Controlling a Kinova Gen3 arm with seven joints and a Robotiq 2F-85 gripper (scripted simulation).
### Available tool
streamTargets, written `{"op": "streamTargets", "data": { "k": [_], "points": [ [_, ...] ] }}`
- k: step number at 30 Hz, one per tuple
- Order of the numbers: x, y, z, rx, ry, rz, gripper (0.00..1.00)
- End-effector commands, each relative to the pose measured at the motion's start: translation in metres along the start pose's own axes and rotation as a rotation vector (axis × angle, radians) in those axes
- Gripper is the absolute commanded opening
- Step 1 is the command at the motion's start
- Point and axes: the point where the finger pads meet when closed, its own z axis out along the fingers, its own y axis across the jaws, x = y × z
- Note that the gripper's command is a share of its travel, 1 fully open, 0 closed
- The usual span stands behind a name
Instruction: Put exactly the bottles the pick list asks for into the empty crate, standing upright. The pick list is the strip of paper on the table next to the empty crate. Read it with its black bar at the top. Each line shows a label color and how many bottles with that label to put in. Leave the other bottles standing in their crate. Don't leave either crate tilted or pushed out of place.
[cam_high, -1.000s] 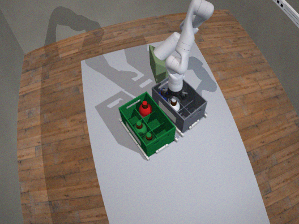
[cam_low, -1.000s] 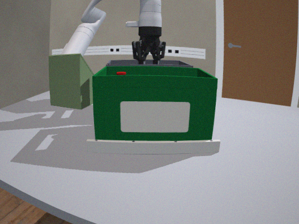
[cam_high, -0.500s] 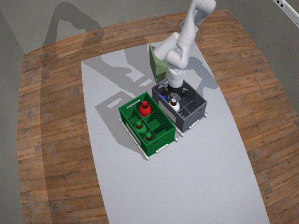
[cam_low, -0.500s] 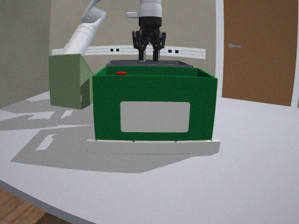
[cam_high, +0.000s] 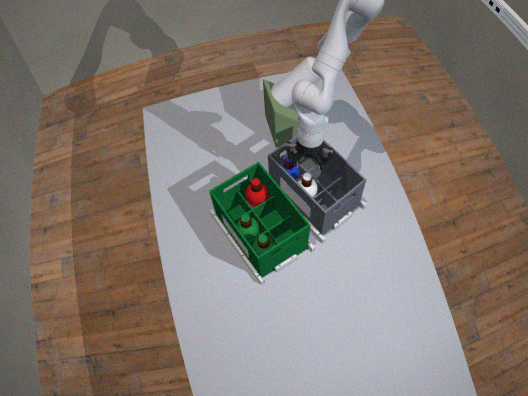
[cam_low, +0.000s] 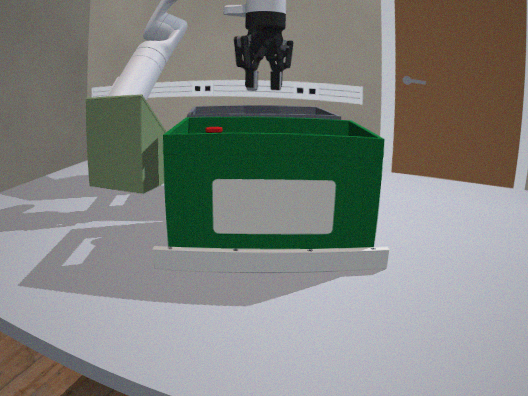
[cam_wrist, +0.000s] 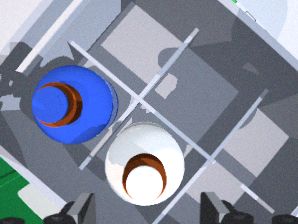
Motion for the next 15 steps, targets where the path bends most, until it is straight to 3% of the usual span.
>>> {"op": "streamTargets", "data": {
  "k": [1,15],
  "points": [
    [-0.0005,-0.0002,-0.0080,0.000,-0.002,0.000,0.67],
    [-0.0005,-0.0002,-0.0102,0.000,-0.002,0.000,0.67]
  ]
}}
